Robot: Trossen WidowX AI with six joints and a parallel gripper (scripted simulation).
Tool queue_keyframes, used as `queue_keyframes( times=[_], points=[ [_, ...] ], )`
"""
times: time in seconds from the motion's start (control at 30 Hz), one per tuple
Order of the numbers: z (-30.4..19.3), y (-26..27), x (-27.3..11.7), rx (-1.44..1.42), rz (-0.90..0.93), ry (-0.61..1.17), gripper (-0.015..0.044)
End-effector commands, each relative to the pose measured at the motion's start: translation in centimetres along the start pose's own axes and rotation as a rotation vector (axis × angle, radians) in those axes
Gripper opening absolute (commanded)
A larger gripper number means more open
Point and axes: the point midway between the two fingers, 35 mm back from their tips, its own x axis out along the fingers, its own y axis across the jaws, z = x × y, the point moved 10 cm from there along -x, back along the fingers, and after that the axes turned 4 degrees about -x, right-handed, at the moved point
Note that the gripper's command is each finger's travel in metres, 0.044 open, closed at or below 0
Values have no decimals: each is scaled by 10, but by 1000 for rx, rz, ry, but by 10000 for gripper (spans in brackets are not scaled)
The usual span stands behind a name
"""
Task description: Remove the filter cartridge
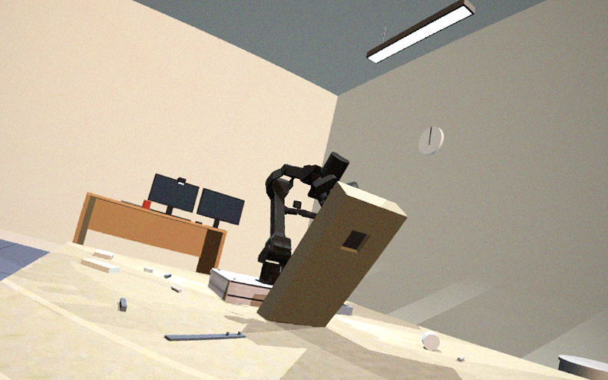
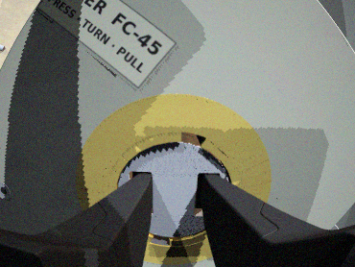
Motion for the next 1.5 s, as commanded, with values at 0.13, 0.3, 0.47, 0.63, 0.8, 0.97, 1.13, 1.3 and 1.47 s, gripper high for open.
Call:
queue_keyframes(
  times=[0.13, 0.3, 0.47, 0.63, 0.8, 0.97, 1.13, 1.3, 1.47],
  points=[
    [-2, 1, 5, -3, -4, 9, 99],
    [-2, 1, 7, -3, -4, 9, 99],
    [-2, 1, 9, -3, -4, 8, 99],
    [-2, 1, 10, -3, -4, 8, 99],
    [-2, 1, 12, -3, -4, 8, 99],
    [-2, 1, 14, -3, -4, 8, 99],
    [-2, 1, 15, -3, -4, 8, 99],
    [-2, 1, 17, -3, -4, 8, 99],
    [-2, 1, 19, -3, -4, 8, 99]
  ],
)
